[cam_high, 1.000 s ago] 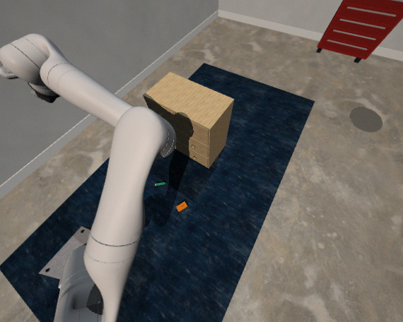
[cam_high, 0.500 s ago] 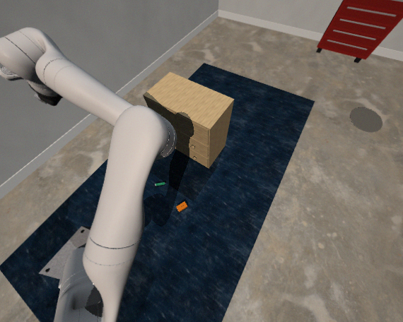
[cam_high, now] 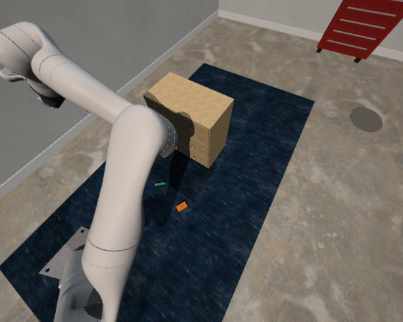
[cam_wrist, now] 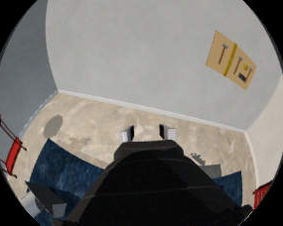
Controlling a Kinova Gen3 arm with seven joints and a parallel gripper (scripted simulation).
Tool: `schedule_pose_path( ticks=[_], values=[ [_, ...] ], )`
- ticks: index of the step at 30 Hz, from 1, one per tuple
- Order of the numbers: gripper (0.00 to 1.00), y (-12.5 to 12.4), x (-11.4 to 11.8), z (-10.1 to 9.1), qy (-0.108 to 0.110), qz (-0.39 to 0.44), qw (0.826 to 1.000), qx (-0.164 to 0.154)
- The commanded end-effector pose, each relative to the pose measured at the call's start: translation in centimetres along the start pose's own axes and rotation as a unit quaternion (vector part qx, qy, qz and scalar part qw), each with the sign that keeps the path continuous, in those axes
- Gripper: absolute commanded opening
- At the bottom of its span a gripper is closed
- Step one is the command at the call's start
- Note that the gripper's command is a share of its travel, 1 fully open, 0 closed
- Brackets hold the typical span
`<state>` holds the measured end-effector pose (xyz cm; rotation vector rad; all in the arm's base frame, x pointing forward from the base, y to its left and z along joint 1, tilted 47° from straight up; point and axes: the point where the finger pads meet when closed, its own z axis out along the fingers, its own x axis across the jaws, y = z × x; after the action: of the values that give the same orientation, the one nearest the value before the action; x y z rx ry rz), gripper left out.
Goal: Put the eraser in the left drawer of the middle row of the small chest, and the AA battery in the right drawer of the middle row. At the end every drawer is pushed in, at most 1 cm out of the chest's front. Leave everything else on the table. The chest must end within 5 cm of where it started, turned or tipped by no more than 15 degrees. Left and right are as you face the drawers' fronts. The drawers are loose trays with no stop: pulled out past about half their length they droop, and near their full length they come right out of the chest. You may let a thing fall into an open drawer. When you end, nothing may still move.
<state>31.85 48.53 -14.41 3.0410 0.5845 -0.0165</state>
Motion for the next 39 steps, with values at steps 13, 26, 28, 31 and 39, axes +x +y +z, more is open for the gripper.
schedule_pose_path(
  ticks=[13,26,28,31,39],
  values=[
    [1.00,1.9,-0.7,-1.7,-0.009,-0.004,0.999,-0.038],
    [1.00,3.5,-1.2,-3.0,-0.016,-0.003,0.998,-0.066],
    [1.00,3.5,-1.2,-3.0,-0.016,-0.003,0.998,-0.066],
    [1.00,4.2,-1.5,-3.6,-0.020,-0.002,0.997,-0.080],
    [1.00,4.9,-1.7,-4.3,-0.023,-0.001,0.995,-0.094]
  ],
)
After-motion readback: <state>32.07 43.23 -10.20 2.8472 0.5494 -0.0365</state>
